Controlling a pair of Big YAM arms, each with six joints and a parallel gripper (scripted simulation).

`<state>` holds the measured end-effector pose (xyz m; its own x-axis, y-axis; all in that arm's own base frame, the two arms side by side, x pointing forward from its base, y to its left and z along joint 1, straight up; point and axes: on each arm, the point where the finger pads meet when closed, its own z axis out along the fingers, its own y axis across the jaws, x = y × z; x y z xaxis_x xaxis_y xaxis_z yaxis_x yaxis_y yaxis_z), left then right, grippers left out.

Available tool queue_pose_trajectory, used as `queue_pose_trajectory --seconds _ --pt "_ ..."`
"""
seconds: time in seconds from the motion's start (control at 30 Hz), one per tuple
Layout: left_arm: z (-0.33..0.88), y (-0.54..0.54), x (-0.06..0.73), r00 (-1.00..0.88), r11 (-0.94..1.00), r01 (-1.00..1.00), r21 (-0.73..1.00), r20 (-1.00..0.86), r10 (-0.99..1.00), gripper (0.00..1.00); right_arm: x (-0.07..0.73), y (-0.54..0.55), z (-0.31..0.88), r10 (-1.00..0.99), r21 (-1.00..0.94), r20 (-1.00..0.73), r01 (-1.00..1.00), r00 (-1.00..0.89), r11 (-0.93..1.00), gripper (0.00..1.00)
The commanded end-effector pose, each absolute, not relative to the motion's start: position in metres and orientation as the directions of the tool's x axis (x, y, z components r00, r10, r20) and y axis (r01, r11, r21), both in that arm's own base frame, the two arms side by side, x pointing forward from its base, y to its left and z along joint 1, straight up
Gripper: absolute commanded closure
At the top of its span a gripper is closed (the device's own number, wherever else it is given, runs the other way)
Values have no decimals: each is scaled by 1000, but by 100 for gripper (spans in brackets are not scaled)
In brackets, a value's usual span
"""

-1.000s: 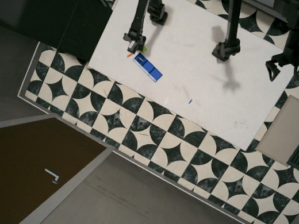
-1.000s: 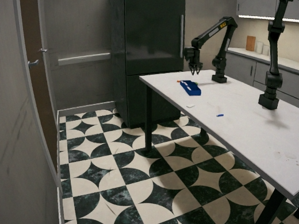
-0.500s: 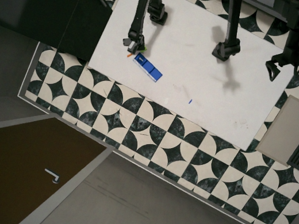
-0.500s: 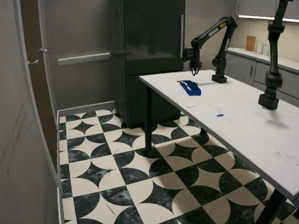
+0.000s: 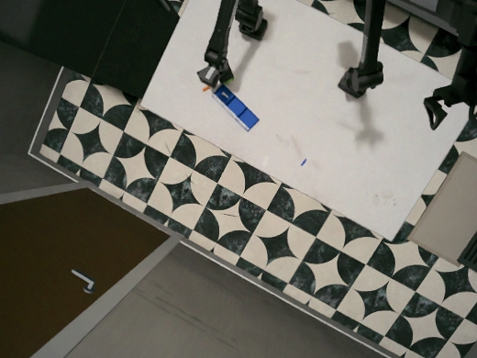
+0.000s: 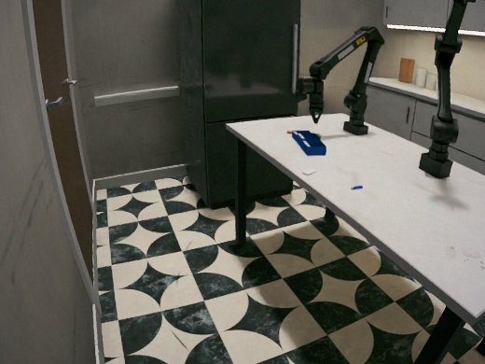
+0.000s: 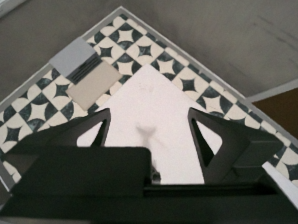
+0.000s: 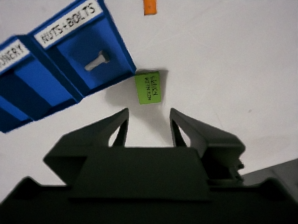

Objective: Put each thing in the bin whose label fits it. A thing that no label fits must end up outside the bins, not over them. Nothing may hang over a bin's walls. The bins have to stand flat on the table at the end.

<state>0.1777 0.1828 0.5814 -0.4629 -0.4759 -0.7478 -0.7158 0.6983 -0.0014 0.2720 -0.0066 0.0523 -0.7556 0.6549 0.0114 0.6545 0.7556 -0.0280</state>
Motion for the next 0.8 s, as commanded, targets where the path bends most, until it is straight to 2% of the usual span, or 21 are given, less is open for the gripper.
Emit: queue_pose_trajectory --seconds 0.0,0.77 --pt "603 172 172 -447 707 -707 0 -775 -447 0 294 -6 67 558 33 -46 557 -828 830 47" --pt "603 172 172 -447 707 -707 0 -775 -447 0 274 -9 61 563 12 -16 563 -827 827 47"
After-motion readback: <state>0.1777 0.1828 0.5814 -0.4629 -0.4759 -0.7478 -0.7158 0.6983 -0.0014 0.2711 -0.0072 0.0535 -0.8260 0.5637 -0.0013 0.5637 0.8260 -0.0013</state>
